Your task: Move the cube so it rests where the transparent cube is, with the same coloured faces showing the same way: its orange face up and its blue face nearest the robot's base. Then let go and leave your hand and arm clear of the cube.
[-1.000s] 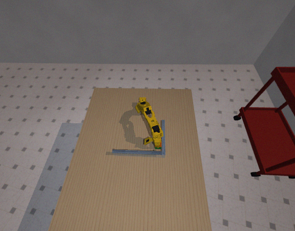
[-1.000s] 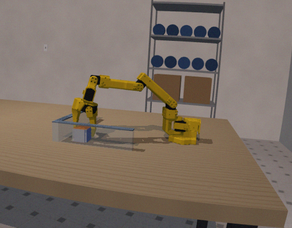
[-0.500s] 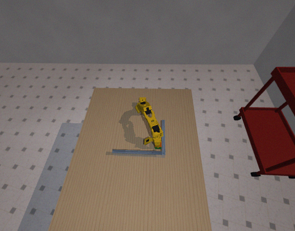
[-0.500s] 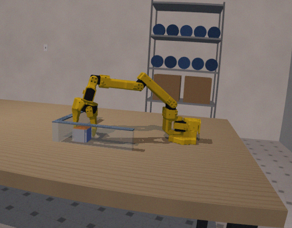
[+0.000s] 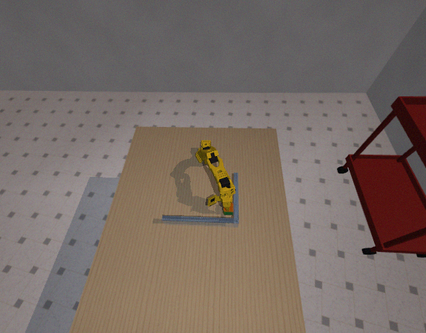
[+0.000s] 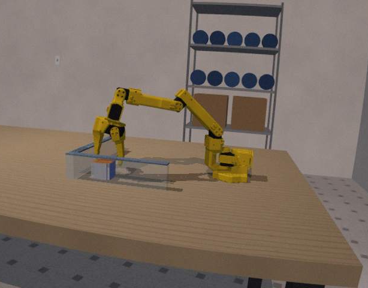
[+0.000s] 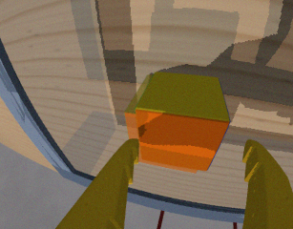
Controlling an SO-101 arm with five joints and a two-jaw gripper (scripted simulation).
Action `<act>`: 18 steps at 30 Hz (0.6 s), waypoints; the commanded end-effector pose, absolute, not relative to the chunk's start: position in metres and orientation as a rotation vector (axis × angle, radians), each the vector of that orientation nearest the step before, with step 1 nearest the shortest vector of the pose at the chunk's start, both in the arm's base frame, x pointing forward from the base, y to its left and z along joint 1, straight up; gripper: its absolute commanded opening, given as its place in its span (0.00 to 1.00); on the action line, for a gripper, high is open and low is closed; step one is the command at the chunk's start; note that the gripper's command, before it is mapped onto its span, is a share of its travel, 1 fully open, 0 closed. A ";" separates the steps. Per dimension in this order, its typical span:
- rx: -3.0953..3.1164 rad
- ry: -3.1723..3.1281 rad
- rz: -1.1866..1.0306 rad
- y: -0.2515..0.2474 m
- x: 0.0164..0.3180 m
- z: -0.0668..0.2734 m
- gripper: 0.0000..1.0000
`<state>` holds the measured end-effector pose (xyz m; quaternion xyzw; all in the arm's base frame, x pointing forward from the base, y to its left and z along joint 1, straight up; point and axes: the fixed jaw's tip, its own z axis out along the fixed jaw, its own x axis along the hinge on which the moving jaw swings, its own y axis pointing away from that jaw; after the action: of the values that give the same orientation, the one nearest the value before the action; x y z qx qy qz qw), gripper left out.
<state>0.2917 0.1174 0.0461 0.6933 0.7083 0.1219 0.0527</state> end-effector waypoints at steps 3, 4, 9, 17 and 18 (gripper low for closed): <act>2.076 2.126 0.469 0.118 0.292 0.079 0.35; 2.076 2.126 0.469 0.118 0.291 0.082 0.35; 2.076 2.126 0.469 0.116 0.286 0.093 0.35; 2.064 2.115 0.504 0.115 0.285 0.104 0.35; 2.062 2.112 0.512 0.115 0.285 0.105 0.35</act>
<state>0.2818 0.1133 0.0820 0.6925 0.7075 0.1297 0.0560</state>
